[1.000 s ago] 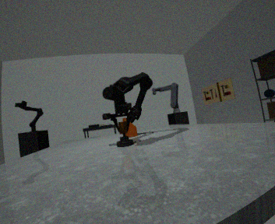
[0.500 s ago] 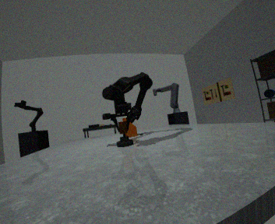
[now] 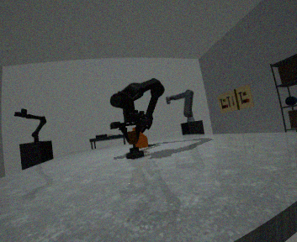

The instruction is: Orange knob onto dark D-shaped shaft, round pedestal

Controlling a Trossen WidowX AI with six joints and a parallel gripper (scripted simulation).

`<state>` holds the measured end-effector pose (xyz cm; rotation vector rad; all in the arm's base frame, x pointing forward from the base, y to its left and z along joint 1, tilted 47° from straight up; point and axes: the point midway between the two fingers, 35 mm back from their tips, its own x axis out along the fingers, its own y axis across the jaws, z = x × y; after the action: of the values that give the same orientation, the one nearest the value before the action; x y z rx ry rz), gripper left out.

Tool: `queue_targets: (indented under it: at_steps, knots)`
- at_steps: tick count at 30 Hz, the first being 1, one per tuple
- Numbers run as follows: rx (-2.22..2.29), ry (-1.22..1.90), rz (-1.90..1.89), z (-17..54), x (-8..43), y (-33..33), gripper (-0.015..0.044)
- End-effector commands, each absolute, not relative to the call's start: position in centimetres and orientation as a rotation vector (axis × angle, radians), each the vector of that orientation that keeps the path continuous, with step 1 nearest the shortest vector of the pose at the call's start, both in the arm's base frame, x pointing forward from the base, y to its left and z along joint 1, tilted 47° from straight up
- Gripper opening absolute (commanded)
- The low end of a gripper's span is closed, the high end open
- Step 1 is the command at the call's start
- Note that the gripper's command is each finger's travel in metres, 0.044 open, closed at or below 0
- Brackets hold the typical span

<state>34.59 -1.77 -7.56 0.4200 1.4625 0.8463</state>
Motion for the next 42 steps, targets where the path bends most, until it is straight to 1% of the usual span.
queue_targets:
  at_steps: [1,33,42]
  knots:
    - [0.41,1.452,0.854,-7.47,34.72,-1.76,0.0]
    - [0.41,1.452,0.854,-7.27,34.74,-1.83,0.0]
    - [0.252,1.346,0.995,-7.52,34.67,-1.85,0.0]
